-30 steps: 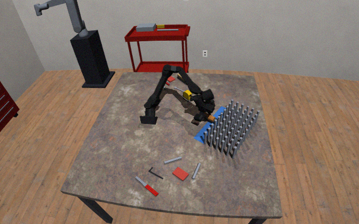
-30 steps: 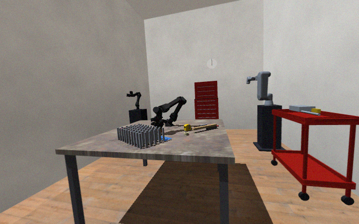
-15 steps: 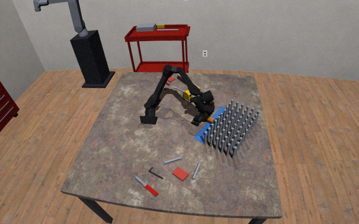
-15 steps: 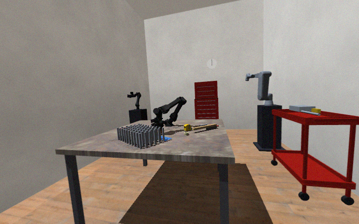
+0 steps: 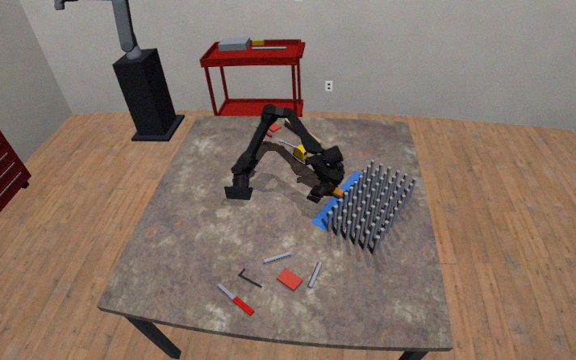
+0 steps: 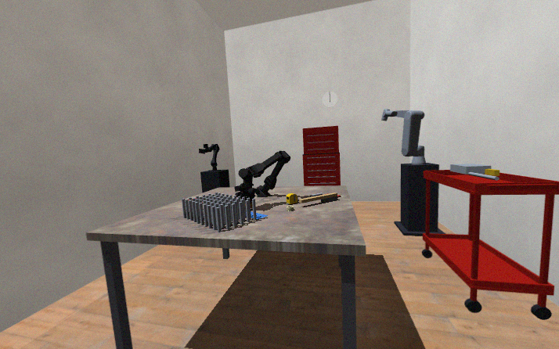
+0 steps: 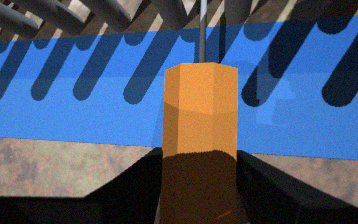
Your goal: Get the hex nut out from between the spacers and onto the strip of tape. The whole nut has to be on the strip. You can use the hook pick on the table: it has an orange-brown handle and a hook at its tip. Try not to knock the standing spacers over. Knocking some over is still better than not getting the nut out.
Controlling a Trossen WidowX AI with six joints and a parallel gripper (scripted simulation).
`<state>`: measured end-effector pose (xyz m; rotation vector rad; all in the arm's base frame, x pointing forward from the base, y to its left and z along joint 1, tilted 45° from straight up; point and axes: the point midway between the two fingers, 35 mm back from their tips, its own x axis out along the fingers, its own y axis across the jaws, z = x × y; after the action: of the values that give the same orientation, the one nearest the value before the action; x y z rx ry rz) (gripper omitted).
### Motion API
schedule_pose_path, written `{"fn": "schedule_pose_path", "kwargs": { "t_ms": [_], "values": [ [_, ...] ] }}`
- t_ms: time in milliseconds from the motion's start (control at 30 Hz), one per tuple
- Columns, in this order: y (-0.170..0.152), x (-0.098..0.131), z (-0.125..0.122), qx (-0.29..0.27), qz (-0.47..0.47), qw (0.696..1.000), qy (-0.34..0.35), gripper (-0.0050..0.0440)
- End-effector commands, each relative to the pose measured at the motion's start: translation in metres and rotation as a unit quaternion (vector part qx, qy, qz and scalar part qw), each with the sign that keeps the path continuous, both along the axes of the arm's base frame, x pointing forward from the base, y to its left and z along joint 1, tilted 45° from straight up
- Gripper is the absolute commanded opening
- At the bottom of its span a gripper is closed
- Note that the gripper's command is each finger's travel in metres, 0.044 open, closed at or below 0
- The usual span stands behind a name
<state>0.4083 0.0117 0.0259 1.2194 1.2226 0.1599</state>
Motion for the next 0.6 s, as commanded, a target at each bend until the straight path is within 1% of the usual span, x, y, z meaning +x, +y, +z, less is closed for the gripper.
{"fn": "schedule_pose_path", "kwargs": {
  "t_ms": [0,567],
  "values": [
    [-0.005,0.0048,0.0087,-0.004,-0.006,1.0,-0.013,-0.005],
    [-0.0046,0.0037,0.0076,-0.004,-0.005,1.0,-0.012,-0.005]
  ]
}}
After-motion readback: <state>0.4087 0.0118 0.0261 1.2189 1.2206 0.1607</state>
